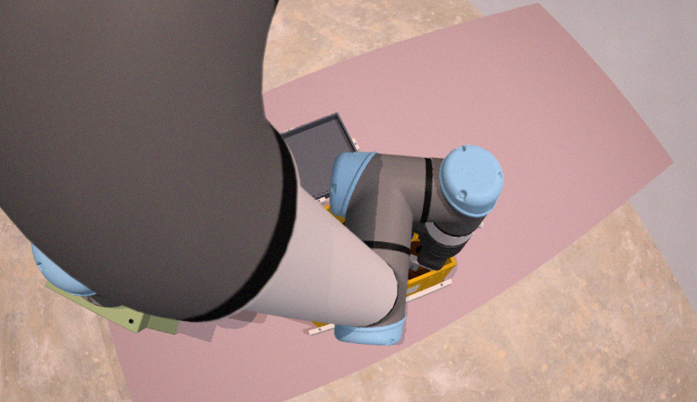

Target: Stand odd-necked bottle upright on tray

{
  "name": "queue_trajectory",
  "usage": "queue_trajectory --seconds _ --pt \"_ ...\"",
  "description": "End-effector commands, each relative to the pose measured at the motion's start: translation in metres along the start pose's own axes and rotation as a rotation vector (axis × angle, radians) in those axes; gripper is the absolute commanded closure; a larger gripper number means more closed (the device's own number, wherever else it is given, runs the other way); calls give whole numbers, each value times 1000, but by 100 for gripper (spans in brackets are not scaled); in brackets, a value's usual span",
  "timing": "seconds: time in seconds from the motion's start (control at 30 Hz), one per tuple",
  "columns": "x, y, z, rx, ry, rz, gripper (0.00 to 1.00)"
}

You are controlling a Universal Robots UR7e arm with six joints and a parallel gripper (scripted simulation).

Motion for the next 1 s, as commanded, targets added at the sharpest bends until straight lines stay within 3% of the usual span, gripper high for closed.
queue_trajectory --seconds 0.0,0.03,0.97 --pt "-3 -1 0 0 -5 2 0" --pt "-3 -1 0 0 -5 2 100" --pt "-3 -1 0 0 -5 2 100"
Point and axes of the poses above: the point where the finger pads meet when closed, its own z axis out along the fingers, its own y axis across the jaws, x = y × z, the point moved 1 cm from there along -z, back along the fingers, and after that the axes turned 14 degrees about -z, right-handed, at the moved point
